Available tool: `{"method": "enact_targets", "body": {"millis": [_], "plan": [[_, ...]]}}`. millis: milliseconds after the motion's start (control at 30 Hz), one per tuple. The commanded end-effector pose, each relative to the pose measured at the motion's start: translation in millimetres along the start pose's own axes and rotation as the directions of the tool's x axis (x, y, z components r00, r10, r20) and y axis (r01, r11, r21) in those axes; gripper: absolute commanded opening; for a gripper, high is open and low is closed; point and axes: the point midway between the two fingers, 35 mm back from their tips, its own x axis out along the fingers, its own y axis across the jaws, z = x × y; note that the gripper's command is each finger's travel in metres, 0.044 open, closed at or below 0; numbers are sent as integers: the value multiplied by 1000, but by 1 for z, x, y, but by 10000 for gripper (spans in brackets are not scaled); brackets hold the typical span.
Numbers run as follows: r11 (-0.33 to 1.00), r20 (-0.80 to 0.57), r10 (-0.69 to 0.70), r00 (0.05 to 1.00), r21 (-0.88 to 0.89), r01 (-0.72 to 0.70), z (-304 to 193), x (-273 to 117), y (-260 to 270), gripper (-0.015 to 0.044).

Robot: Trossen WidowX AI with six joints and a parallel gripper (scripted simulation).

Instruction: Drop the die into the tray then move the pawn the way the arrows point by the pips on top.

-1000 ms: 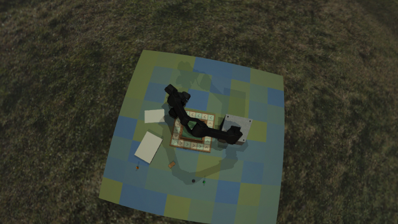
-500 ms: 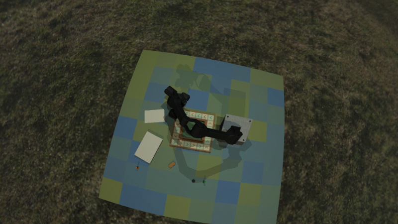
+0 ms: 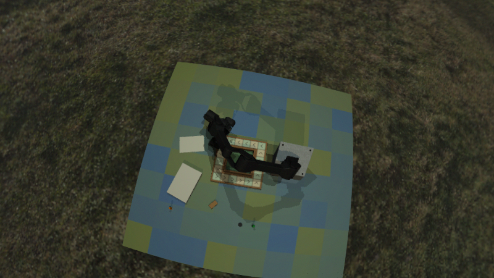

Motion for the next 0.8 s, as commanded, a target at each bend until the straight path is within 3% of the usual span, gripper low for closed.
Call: {"method": "enact_targets", "body": {"millis": [0, 100, 300, 600, 767], "plan": [[1000, -5, 4, 1000, 10, -4, -2, 9, -2, 200], [1000, -5, 5, 1000, 10, -5, -2, 12, -2, 200], [1000, -5, 5, 1000, 10, -5, -2, 12, -2, 43], [1000, -5, 4, 1000, 10, -4, -2, 11, -2, 0], [1000, -2, 0, 1000, 10, 0, 4, -17, -2, 0]]}}
